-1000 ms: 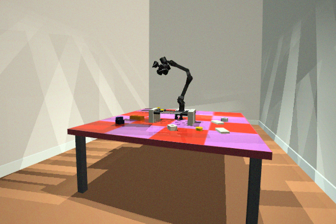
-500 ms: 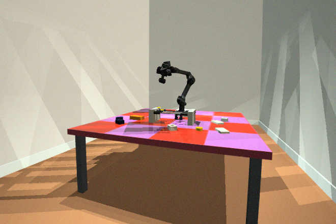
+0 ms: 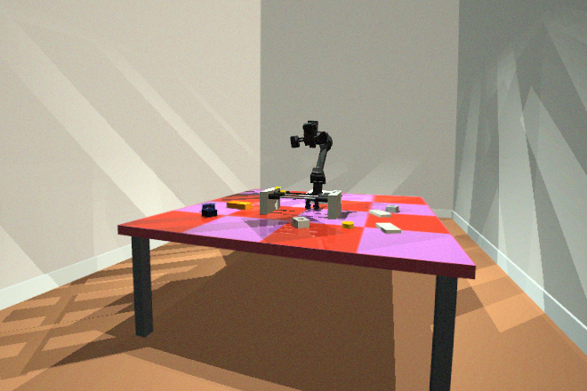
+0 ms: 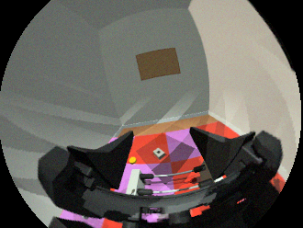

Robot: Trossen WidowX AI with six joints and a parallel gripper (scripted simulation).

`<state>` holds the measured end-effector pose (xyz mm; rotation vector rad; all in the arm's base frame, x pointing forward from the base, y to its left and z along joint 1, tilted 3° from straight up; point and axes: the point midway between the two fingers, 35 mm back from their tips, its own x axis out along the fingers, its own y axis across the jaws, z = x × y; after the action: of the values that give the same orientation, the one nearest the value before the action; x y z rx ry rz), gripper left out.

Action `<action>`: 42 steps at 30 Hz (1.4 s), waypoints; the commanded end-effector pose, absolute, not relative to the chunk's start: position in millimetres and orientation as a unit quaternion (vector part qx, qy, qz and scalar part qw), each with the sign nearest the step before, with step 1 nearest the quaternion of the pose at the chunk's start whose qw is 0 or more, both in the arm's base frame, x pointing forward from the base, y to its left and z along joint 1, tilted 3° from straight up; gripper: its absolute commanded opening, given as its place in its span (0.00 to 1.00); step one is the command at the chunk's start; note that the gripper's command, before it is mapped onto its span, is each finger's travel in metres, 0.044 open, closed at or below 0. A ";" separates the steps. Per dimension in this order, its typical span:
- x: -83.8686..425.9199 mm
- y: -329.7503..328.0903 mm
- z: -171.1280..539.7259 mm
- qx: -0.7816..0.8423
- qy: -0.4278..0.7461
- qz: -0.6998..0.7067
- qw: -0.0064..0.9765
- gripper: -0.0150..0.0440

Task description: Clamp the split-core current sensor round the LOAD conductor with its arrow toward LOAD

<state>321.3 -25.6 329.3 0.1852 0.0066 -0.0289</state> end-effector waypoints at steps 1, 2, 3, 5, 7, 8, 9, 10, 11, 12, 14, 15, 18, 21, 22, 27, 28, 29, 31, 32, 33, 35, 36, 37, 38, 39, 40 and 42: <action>315.7 0.0 322.9 0.000 -0.025 0.000 1.000 1.00; 315.7 0.0 322.9 0.000 -0.025 0.000 1.000 1.00; 315.7 0.0 322.9 0.000 -0.025 0.000 1.000 1.00; 315.7 0.0 322.9 0.000 -0.025 0.000 1.000 1.00; 315.7 0.0 322.9 0.000 -0.025 0.000 1.000 1.00; 316.5 -1.9 321.1 0.000 -0.020 -0.003 1.000 1.00; 318.7 -7.9 315.9 -0.001 -0.003 -0.011 1.000 1.00; 321.6 -17.9 307.0 -0.001 0.024 -0.026 0.999 1.00; 323.9 -30.4 296.1 -0.001 0.057 -0.043 0.997 1.00; 324.8 -43.0 285.1 0.002 0.091 -0.060 0.994 1.00; 322.5 -68.1 263.5 0.011 0.157 -0.094 0.983 1.00; 319.4 -80.3 252.9 0.018 0.190 -0.110 0.975 1.00; 302.2 -114.7 222.3 0.049 0.287 -0.157 0.944 1.00; 274.0 -143.4 195.1 0.095 0.382 -0.198 0.898 1.00; 265.9 -149.0 189.4 0.108 0.404 -0.207 0.885 1.00; 221.5 -168.3 167.4 0.182 0.500 -0.242 0.812 1.00; 217.4 -169.3 166.0 0.189 0.507 -0.245 0.805 1.00; 215.9 -169.7 165.5 0.191 0.510 -0.246 0.802 1.00; 215.9 -169.7 165.5 0.191 0.510 -0.246 0.802 1.00; 215.9 -169.7 165.5 0.191 0.510 -0.246 0.802 1.00; 215.9 -169.7 165.5 0.191 0.510 -0.246 0.802 1.00; 215.9 -169.7 165.5 0.191 0.510 -0.246 0.802 1.00; 215.9 -169.7 165.5 0.191 0.510 -0.246 0.802 1.00; 215.9 -169.7 165.5 0.191 0.510 -0.246 0.802 1.00; 215.9 -169.7 165.5 0.191 0.510 -0.246 0.802 1.00; 215.9 -169.7 165.5 0.191 0.510 -0.246 0.802 1.00; 215.9 -169.7 165.5 0.191 0.510 -0.246 0.802 1.00; 215.9 -169.7 165.5 0.191 0.510 -0.246 0.802 1.00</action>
<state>215.5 -169.4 164.3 0.4077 1.0924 -0.5315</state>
